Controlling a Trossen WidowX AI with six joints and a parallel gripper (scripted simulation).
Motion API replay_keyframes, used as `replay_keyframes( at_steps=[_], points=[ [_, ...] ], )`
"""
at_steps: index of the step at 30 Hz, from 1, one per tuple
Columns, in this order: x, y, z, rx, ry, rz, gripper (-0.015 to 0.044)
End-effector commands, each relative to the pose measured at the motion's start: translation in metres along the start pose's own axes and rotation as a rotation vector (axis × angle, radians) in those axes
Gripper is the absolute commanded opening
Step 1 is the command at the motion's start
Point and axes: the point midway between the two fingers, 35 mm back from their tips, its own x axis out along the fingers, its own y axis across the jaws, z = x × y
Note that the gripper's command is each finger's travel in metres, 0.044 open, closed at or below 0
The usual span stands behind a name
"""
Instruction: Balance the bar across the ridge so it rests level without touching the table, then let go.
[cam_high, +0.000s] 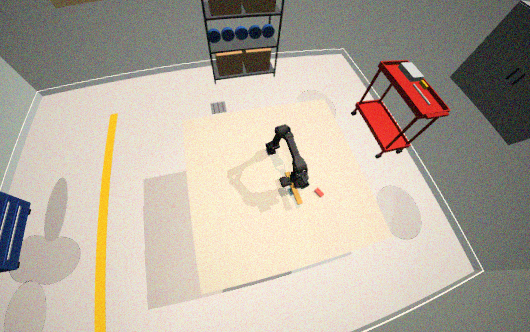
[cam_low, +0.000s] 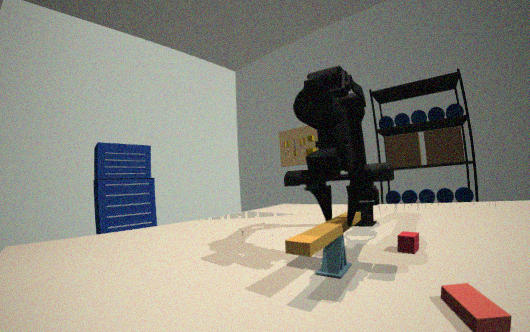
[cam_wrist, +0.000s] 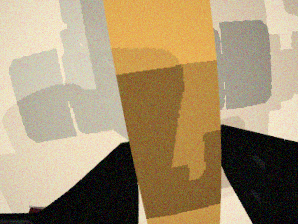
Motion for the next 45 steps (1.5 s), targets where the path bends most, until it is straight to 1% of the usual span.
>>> replay_keyframes(
  at_steps=[1,32,33,44,45],
  points=[
    [0.0000,0.0000,0.0000,0.000,0.000,0.000,0.0167],
    [0.0000,0.0000,0.0000,0.000,0.000,0.000,0.0173],
    [0.0000,0.0000,0.0000,0.000,0.000,0.000,0.0185],
    [0.0000,0.0000,0.0000,0.000,0.000,0.000,0.0185],
    [0.0000,0.0000,0.0000,0.000,0.000,0.000,0.0211]
  ],
)
